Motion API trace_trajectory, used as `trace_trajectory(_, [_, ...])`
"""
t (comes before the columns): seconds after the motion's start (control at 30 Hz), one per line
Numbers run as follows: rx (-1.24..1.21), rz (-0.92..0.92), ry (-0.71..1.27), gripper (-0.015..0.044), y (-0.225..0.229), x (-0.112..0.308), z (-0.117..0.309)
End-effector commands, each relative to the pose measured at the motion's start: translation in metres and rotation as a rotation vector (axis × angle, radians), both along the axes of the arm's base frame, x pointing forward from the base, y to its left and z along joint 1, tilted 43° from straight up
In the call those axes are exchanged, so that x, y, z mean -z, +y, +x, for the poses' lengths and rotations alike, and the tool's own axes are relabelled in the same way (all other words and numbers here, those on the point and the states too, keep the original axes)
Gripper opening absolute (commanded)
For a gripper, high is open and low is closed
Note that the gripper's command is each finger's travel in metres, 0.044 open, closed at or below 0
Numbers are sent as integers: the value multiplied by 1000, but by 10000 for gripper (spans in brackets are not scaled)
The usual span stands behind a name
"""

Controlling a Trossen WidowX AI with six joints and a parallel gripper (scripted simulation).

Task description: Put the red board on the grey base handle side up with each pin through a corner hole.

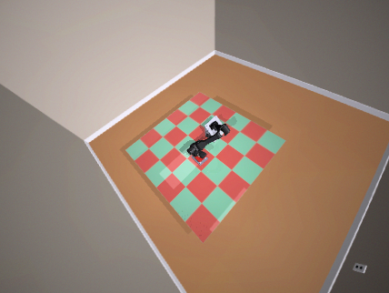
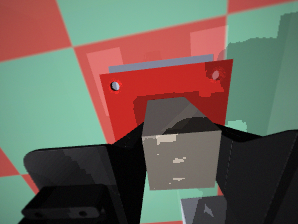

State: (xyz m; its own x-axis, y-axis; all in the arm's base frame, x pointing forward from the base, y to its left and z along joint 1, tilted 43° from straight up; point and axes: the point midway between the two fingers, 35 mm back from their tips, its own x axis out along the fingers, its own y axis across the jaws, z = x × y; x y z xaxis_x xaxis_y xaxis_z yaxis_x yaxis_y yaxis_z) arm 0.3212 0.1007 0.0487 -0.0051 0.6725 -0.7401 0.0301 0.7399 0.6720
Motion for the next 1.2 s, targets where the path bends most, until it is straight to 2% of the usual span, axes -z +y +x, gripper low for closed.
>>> trace_trajectory(0.0, [4, 3, 9, 0, 2, 4, -2])
trace_trajectory(1.17, [6, 0, 6, 0, 11, 12, -1])
